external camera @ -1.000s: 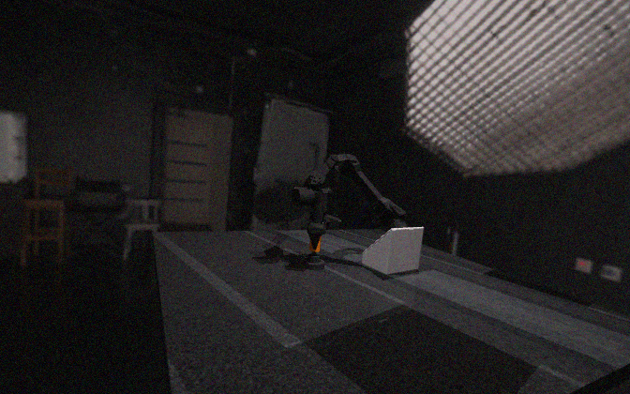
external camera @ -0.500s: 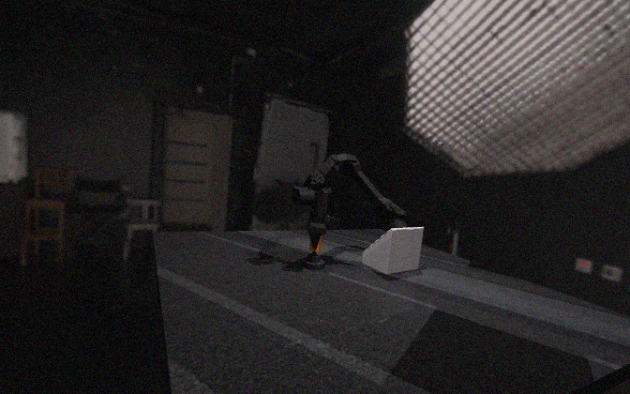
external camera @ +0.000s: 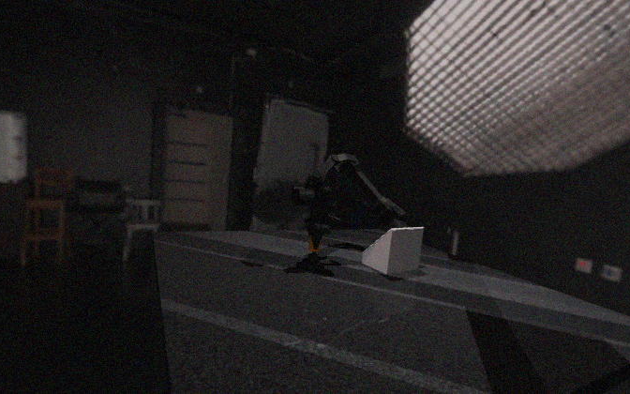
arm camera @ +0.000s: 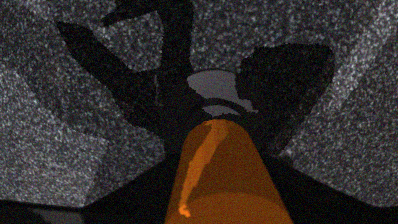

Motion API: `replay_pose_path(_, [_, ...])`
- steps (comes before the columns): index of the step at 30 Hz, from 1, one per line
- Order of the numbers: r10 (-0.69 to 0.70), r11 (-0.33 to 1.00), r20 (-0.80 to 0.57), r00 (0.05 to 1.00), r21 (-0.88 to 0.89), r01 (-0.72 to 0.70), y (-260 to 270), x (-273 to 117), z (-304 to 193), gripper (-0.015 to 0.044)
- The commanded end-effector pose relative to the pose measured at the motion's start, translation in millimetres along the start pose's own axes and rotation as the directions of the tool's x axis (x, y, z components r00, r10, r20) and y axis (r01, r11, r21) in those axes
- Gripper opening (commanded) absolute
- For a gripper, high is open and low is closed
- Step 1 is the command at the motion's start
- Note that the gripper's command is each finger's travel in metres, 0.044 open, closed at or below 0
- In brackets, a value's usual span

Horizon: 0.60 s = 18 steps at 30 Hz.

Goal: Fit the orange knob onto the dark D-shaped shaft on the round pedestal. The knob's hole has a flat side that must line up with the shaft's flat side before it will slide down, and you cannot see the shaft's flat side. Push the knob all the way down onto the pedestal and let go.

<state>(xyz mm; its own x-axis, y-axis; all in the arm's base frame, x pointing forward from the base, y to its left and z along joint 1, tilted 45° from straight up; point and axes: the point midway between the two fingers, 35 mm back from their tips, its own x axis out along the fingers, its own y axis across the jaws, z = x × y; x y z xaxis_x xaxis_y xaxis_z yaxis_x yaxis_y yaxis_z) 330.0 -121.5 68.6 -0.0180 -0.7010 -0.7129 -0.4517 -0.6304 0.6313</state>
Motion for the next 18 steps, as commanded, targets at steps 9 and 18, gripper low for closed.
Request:
replay_pose_path(9, [0.001, 1.000, -0.001, 1.000, -0.010, -0.001, 0.2, 1.8, 0.7, 0.0000])
replay_pose_path(18, [0.001, 1.000, -0.001, 1.000, -0.010, -0.001, 0.1, -1.2, 0.7, 0.0000])
